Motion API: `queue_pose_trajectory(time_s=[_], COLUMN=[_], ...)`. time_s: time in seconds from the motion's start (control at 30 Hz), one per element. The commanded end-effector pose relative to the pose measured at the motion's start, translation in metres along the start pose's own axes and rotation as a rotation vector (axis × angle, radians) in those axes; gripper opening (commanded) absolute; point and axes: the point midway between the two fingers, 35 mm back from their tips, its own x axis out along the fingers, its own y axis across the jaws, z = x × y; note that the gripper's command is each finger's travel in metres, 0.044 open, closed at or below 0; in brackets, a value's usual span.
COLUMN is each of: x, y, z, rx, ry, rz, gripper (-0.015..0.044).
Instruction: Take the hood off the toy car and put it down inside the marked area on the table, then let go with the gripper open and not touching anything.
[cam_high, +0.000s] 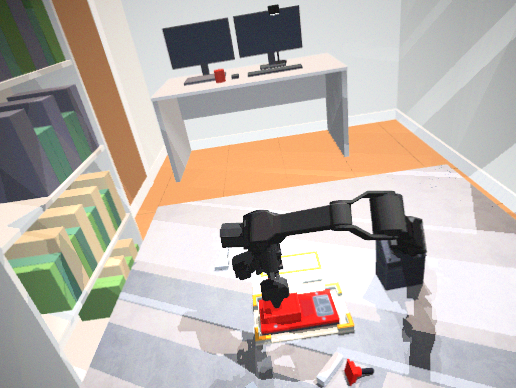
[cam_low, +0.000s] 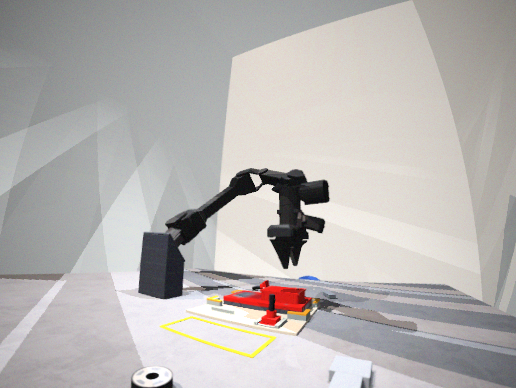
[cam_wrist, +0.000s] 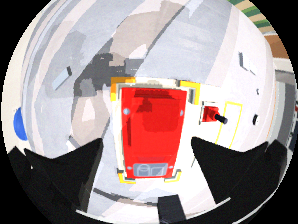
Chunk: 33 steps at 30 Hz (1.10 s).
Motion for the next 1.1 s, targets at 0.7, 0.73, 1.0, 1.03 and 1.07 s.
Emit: queue_pose_trajectory(time_s=[0.7, 0.73, 1.0, 1.03, 1.07], x=[0.013, 0.014, 0.021, 0.022, 0.023], y=[-0.015, -0.015, -0.015, -0.015, -0.015], z=[-0.012, -0.012, -0.012, -0.012, -0.012], rx=[0.032, 0.032, 0.032, 0.032, 0.032], ry=[0.030, 0.030, 0.030, 0.030, 0.030], rz=[-0.006, -0.006, -0.006, -0.006, -0.006], gripper=[0.0440, 0.0440, 0.0440, 0.0440, 0.0440])
